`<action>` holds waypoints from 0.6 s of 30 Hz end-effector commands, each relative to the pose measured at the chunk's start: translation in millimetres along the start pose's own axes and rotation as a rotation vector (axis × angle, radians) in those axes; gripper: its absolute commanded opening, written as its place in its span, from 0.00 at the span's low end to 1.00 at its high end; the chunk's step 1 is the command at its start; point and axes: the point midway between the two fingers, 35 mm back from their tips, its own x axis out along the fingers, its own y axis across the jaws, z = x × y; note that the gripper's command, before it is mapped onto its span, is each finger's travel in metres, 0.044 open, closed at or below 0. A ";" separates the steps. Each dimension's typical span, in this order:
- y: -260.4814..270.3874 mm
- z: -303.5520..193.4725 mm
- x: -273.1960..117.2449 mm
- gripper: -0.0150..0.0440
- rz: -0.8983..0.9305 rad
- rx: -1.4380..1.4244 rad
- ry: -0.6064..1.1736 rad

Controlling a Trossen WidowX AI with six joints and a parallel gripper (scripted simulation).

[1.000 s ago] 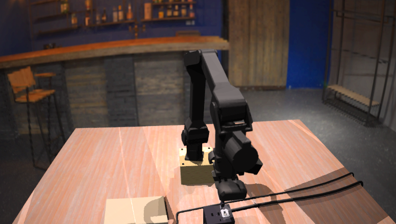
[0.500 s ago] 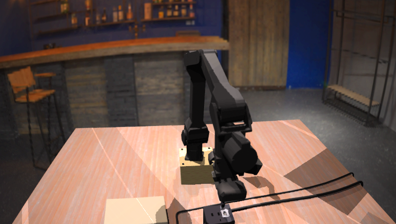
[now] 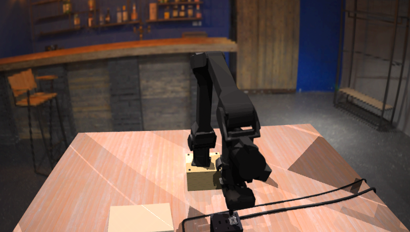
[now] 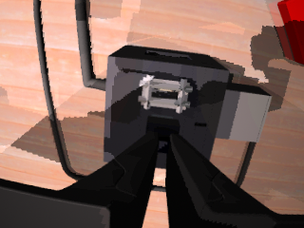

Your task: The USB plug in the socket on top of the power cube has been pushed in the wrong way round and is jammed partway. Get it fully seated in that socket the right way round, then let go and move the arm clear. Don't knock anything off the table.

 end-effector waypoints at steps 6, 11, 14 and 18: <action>0.0 1.2 1.5 0.25 0.001 -0.004 -0.013; -0.1 1.4 2.1 0.25 0.001 -0.004 -0.016; -0.1 1.5 2.5 0.25 0.001 -0.005 -0.019; -0.1 1.7 2.9 0.25 0.001 -0.005 -0.022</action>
